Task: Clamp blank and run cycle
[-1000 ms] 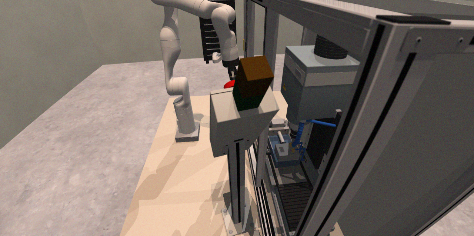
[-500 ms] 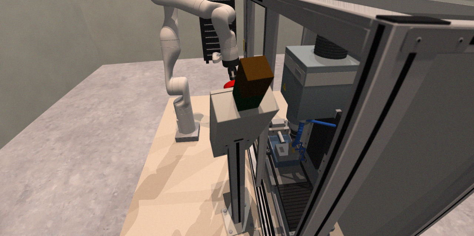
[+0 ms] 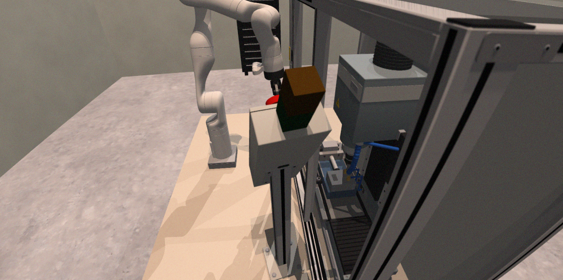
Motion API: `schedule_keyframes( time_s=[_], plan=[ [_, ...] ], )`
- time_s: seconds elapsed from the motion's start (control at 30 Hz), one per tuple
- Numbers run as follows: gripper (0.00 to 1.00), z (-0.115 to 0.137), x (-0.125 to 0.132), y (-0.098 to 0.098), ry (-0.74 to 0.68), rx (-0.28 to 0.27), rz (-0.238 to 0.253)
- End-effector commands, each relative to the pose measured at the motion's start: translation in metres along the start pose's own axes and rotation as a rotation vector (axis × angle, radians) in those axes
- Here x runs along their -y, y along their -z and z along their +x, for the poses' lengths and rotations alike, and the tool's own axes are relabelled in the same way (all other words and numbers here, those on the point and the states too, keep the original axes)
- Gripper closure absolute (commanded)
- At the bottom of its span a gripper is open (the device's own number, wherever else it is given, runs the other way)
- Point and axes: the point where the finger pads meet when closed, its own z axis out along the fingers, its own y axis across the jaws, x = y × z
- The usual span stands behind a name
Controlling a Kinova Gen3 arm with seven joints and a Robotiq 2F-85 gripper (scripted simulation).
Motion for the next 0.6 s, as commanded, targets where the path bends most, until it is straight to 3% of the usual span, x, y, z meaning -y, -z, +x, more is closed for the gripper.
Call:
schedule_keyframes(
  time_s=[0.0, 0.57],
  plan=[
    [0.61, 0.0015, -0.0059, 0.0001, -0.001, -0.006, -0.01],
    [0.61, 0.0015, -0.0069, 0.0001, -0.001, -0.006, -0.01]
  ],
)
